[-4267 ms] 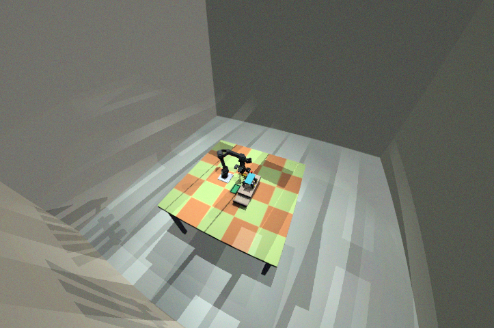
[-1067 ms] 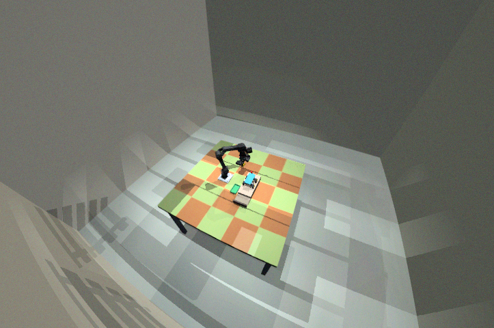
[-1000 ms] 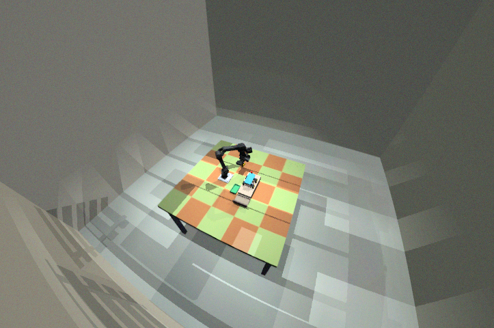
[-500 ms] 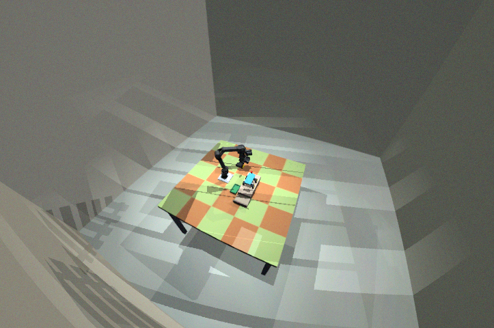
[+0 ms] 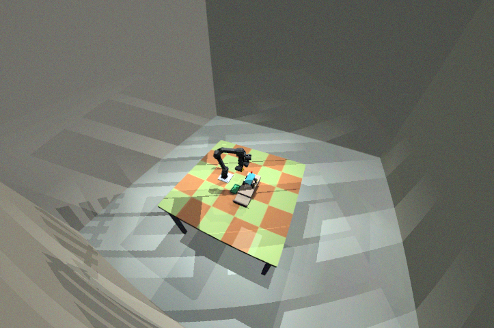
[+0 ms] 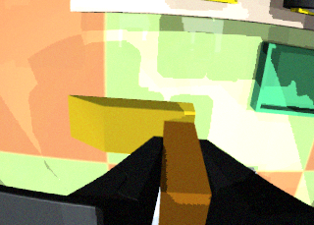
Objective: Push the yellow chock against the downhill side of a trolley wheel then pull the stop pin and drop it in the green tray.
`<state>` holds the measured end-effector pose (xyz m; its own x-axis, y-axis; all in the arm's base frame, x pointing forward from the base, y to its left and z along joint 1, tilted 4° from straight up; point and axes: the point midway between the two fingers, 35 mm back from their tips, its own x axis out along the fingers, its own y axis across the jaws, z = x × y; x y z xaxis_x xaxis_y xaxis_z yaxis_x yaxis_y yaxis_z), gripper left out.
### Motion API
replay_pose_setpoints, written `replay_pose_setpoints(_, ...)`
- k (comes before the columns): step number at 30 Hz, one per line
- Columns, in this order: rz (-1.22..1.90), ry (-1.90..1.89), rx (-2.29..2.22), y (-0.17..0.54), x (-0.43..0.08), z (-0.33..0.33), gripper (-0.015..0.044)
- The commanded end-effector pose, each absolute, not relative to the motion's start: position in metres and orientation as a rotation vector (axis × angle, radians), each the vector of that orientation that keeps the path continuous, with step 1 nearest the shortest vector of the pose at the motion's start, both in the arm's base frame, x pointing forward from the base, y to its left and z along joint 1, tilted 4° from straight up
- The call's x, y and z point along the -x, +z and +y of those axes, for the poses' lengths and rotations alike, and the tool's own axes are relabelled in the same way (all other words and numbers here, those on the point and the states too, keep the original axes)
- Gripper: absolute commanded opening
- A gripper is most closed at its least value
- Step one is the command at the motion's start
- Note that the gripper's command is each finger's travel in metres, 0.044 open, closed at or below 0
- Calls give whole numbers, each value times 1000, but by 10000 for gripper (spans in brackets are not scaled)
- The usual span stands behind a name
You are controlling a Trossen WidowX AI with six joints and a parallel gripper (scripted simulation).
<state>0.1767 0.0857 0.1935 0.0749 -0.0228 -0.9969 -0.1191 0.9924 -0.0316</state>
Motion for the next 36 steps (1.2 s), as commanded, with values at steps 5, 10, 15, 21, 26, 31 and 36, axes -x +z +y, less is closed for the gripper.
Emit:
replay_pose_setpoints(5, 1492, 80, 115, 193, -185, 63, 0)
replay_pose_setpoints(10, 1491, 79, 116, 193, -190, 49, 0)
replay_pose_setpoints(15, 1491, 78, 118, 192, -196, 35, 0)
replay_pose_setpoints(21, 1490, 77, 119, 192, -202, 17, 0)
replay_pose_setpoints(26, 1490, 76, 120, 192, -207, 3, 0)
replay_pose_setpoints(31, 1489, 74, 121, 191, -212, -14, 0)
replay_pose_setpoints(36, 1489, 73, 123, 190, -217, -30, 0)
